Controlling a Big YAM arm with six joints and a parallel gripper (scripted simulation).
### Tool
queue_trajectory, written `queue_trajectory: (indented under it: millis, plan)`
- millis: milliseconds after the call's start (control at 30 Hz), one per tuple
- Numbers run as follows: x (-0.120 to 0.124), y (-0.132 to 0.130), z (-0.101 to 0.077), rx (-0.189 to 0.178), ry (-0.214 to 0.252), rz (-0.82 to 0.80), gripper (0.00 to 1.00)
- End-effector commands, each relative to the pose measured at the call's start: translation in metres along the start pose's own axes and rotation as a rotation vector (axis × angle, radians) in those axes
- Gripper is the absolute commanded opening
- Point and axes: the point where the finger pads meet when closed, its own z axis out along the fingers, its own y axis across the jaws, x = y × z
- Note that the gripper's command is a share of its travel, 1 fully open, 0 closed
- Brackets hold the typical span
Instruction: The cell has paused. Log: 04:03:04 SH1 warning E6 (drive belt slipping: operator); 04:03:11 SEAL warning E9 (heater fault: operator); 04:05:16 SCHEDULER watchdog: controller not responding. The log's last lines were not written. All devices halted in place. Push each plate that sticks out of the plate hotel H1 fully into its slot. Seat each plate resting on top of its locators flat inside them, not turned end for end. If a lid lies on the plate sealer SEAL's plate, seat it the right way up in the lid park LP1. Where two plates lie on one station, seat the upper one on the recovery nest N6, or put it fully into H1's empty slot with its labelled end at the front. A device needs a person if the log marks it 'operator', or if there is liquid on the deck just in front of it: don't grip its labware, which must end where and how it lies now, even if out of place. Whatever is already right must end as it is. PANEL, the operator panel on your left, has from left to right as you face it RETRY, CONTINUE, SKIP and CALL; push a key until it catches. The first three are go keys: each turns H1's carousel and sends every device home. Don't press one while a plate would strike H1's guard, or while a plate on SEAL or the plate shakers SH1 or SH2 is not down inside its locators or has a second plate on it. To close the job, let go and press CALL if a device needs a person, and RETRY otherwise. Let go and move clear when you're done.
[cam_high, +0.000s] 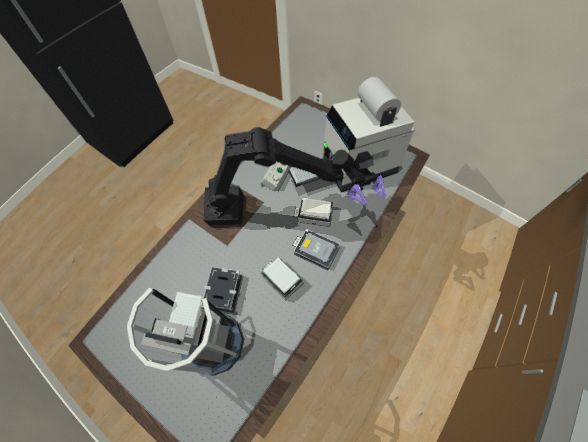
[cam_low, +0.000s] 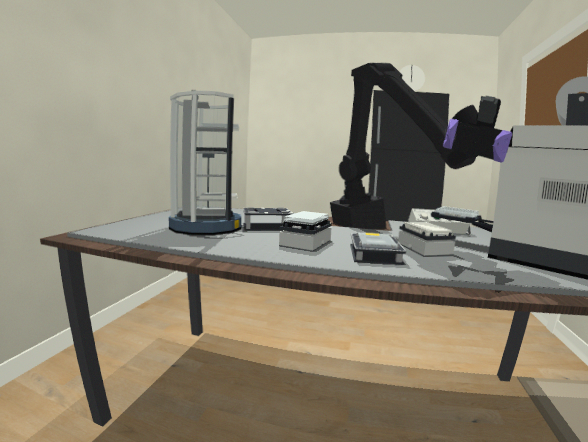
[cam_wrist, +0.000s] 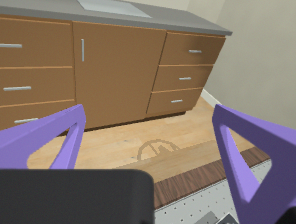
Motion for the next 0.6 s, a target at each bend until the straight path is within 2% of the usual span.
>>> queue_trajectory:
  millis: [0, 533, 567]
  plan:
    - [-0.006, -0.001, 0.0, 0.001, -0.004, 0.011, 1.0]
    - [-0.006, -0.001, 0.0, 0.001, -0.004, 0.011, 1.0]
    - [-0.016, -0.009, -0.003, 0.006, -0.014, 0.038, 1.0]
